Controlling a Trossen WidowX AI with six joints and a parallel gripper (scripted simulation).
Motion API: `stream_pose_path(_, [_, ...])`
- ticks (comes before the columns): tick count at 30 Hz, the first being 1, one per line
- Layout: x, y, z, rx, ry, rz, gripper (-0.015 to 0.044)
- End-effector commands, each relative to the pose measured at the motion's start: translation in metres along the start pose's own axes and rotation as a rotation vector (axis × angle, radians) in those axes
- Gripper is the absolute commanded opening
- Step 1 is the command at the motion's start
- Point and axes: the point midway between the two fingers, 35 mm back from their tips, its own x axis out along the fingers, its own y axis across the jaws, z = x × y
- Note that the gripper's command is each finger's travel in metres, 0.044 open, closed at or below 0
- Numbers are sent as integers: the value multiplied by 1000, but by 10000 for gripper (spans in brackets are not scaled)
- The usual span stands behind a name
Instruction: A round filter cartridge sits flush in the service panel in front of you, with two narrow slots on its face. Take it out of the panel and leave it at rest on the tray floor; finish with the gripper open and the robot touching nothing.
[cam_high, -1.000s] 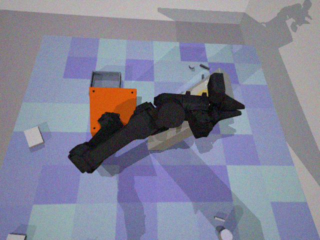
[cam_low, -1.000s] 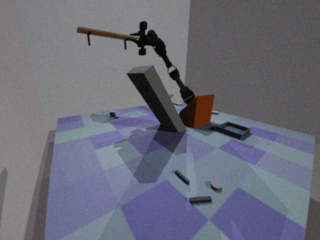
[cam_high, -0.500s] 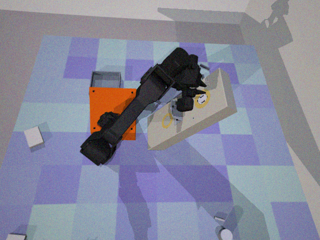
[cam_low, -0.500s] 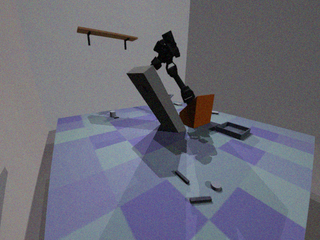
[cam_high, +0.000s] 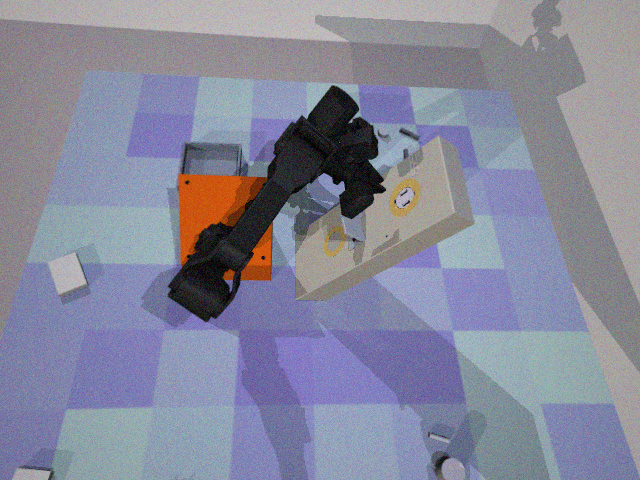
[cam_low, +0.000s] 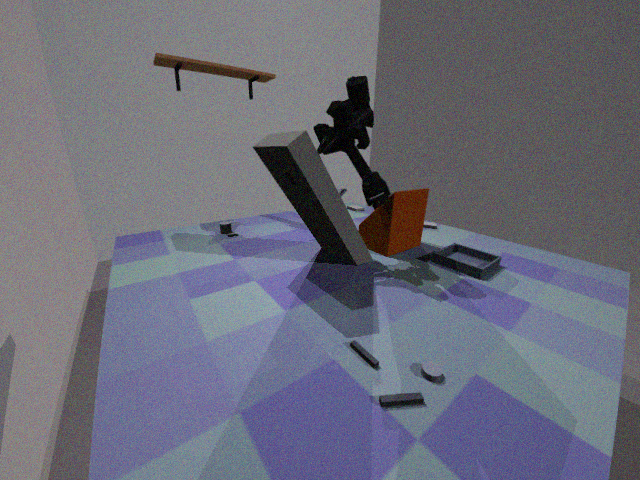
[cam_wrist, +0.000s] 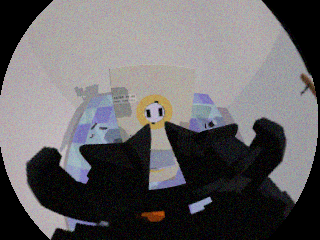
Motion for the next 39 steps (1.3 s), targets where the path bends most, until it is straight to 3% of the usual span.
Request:
stream_pose_path(1, [3,1,0,-8,0,-3,102])
stream_pose_path(39, [55,0,0,-7,-4,-6,102])
